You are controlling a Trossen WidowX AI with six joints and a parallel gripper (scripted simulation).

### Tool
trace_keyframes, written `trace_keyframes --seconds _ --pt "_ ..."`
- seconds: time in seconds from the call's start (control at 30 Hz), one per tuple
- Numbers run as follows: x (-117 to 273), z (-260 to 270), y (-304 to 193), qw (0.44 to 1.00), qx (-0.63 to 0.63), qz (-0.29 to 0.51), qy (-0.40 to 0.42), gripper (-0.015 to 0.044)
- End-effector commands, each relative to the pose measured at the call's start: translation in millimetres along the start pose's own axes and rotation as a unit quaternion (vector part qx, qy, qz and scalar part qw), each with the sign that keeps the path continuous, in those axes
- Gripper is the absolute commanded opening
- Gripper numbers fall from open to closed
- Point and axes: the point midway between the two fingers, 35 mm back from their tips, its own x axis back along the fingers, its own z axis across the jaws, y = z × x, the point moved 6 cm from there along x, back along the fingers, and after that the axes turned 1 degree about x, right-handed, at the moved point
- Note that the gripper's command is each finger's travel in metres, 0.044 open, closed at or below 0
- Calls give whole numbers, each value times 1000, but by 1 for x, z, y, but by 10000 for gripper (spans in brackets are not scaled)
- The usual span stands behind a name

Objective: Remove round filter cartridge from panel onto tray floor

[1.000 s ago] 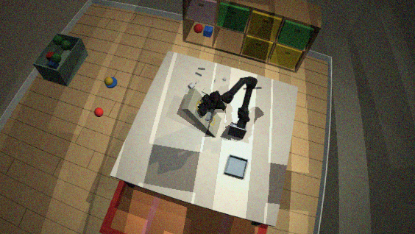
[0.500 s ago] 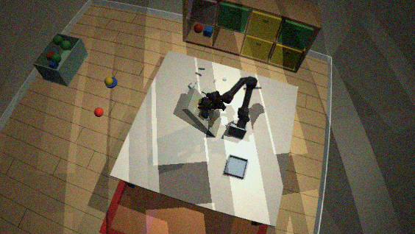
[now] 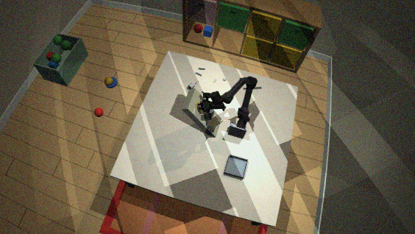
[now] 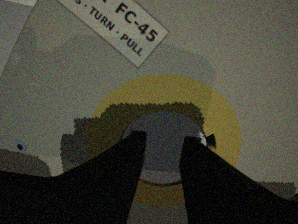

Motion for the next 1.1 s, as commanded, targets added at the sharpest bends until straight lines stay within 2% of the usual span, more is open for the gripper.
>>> trace_keyframes --seconds 0.0,0.4,0.6,1.07 --pt "-7 -1 -2 998 70 5 5 0" --pt "-7 -1 -2 962 271 4 6 0" --pt "-8 -1 -2 975 221 5 5 0" --pt "-8 -1 -2 976 219 5 5 0"
